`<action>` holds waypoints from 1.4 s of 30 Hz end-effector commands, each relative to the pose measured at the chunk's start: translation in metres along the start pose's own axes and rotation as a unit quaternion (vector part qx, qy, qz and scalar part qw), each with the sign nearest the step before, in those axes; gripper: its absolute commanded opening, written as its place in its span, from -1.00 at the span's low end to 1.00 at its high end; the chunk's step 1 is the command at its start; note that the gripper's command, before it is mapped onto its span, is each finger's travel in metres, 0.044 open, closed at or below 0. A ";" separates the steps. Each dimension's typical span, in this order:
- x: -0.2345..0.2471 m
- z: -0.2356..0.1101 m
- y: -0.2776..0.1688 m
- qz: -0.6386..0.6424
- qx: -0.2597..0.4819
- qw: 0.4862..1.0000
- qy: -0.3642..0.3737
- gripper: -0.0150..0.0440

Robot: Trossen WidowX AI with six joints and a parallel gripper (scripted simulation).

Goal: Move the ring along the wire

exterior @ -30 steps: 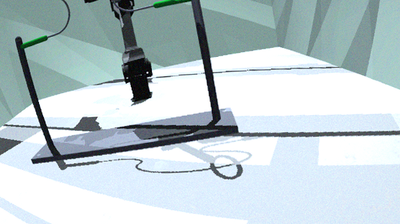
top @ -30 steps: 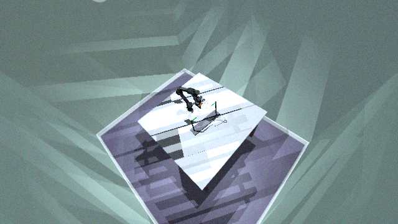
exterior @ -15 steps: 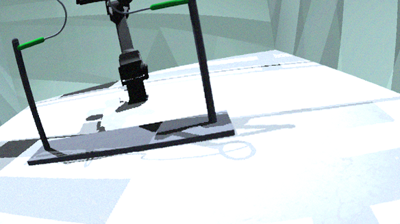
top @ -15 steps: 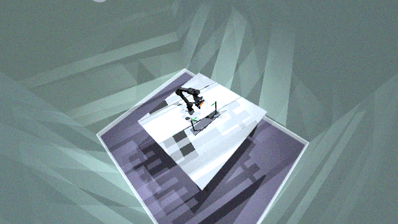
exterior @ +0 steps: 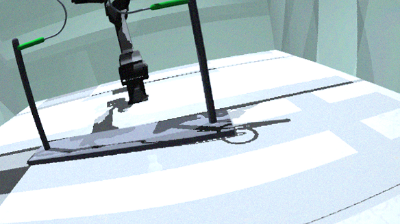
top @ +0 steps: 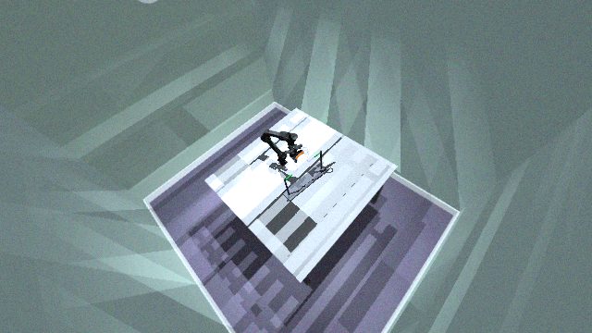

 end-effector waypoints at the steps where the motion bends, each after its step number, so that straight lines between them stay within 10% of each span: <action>1: -0.001 0.000 -0.001 -0.020 -0.001 1.000 -0.014 -1.00; 42: -0.019 0.000 0.000 -0.242 -0.009 0.956 -0.165 -1.00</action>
Point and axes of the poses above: the point midway between the two fingers, 35 mm back from their tips, its own z axis out along the fingers, its own x axis across the jaws, y = z × x, the point moved 2 cm from there along -z, back along the fingers, and after that the axes turned 9 degrees about -z, right-handed, at the moved point
